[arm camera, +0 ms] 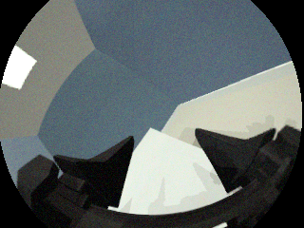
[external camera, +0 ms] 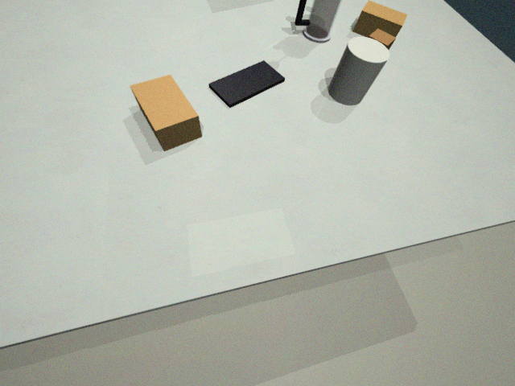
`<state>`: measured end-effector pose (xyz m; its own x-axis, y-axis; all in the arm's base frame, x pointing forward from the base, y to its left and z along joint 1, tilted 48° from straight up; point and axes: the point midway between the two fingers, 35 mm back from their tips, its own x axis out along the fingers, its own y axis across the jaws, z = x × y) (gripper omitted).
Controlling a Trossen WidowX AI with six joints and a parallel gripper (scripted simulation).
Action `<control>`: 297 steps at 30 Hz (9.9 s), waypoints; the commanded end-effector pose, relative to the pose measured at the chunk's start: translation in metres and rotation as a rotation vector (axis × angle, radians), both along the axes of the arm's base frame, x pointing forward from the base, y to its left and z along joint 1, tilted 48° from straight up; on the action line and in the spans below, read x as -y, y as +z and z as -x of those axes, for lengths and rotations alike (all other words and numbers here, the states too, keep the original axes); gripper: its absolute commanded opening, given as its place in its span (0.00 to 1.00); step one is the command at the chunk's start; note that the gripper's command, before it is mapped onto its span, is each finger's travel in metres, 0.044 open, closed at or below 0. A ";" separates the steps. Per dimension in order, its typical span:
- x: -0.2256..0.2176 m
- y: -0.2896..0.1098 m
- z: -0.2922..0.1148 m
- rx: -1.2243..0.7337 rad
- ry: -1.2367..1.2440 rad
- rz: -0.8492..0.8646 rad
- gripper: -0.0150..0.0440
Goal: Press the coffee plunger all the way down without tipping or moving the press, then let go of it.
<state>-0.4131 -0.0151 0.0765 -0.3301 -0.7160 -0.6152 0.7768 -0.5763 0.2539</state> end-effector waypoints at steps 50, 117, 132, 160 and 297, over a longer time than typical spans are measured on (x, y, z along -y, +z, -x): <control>-0.332 0.233 -0.143 -0.564 -1.037 -0.592 1.00; -0.030 0.119 -0.702 -0.354 -3.182 -0.031 1.00; 0.065 0.125 -0.669 -1.199 -3.489 0.163 1.00; 0.015 0.077 -0.669 -1.170 -3.494 0.180 1.00; -0.072 0.007 -0.710 -1.208 -3.485 0.156 0.45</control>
<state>0.2982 0.0528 0.0883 0.7290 0.6632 -0.1697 -0.3896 0.6058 0.6938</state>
